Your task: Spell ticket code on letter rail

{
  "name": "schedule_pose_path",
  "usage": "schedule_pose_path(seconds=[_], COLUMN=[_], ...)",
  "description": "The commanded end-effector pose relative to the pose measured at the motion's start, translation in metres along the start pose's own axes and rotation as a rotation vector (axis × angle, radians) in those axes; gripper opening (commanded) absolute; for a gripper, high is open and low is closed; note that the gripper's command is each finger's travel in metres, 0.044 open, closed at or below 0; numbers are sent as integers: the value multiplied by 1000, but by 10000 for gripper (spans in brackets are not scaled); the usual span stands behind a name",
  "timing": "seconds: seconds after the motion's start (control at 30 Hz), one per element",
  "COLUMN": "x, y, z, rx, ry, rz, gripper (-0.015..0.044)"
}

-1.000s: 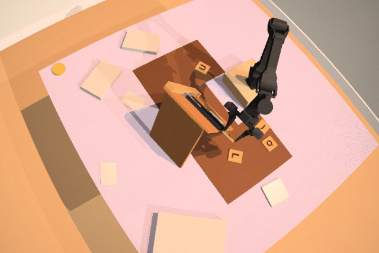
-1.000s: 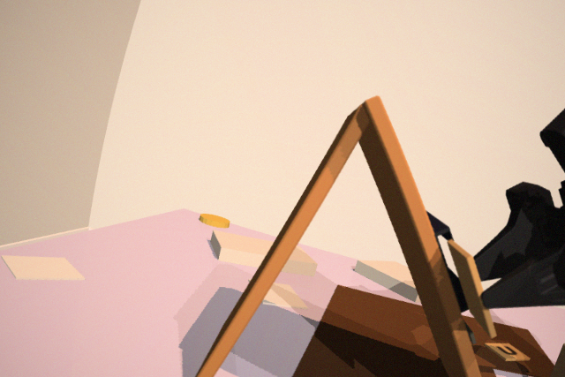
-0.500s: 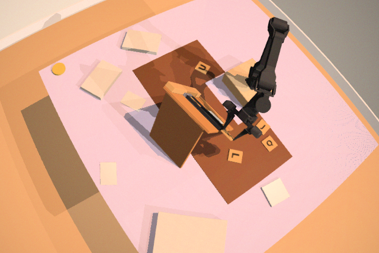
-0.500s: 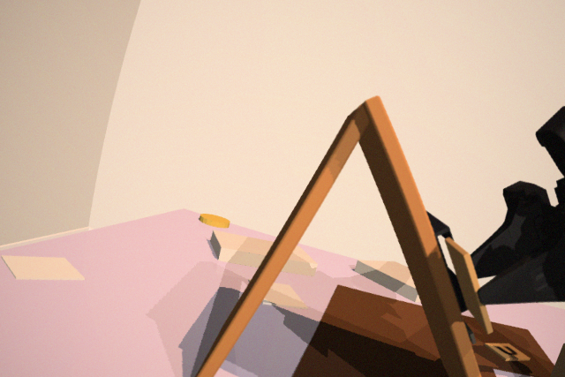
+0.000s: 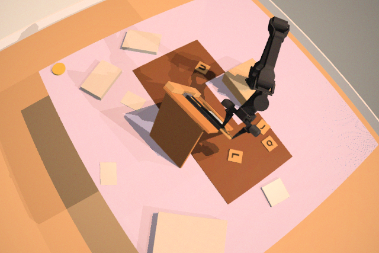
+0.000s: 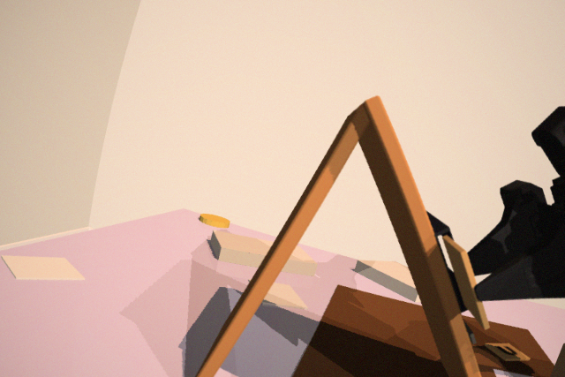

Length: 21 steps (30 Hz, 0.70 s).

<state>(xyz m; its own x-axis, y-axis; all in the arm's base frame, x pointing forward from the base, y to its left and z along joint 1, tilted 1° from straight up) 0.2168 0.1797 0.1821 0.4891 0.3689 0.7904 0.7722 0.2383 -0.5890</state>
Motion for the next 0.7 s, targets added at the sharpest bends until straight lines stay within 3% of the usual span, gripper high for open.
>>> schedule_pose_path(seconds=[0.0, 0.67], x=[-1, -3], y=[0, 0], z=[-2, -12], rx=[1, 1], ry=[-3, -3], rz=[-1, -1], gripper=[0, 0])
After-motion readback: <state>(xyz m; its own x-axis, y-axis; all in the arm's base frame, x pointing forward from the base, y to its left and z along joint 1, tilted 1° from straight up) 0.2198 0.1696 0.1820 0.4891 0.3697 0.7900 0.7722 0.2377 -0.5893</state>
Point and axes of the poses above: the point midway between the two fingers, 35 mm back from their tips, its own y axis out along the fingers, its own z axis across the jaws, x = y × z, the point moved 7 cm from there along -y, back along the fingers, and after that the axes turned 14 degrees about -y, right-handed, at the moved point
